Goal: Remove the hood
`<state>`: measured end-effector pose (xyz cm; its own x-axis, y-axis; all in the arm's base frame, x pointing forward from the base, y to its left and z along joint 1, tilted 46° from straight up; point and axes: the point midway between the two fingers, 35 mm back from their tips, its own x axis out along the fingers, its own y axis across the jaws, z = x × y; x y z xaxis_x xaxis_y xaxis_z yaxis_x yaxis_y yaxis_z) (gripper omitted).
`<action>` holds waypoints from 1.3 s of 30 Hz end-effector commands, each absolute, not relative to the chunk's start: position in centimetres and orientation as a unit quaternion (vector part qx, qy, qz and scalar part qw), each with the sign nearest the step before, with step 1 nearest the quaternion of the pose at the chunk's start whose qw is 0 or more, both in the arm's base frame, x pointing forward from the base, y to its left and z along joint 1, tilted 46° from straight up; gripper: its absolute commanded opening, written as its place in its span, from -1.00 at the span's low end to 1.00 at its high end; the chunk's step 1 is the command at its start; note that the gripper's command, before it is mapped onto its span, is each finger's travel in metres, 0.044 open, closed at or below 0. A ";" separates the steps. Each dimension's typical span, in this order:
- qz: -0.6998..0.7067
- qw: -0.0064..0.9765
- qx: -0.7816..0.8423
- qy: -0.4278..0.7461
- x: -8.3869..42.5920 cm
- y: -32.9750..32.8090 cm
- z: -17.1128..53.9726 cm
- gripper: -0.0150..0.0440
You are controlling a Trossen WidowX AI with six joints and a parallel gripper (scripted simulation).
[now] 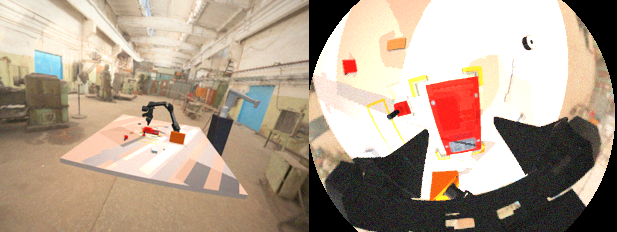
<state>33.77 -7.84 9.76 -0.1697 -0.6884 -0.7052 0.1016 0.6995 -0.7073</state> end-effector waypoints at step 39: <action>-0.324 0.605 -0.217 0.694 33.0 -10.6 6.8 1.00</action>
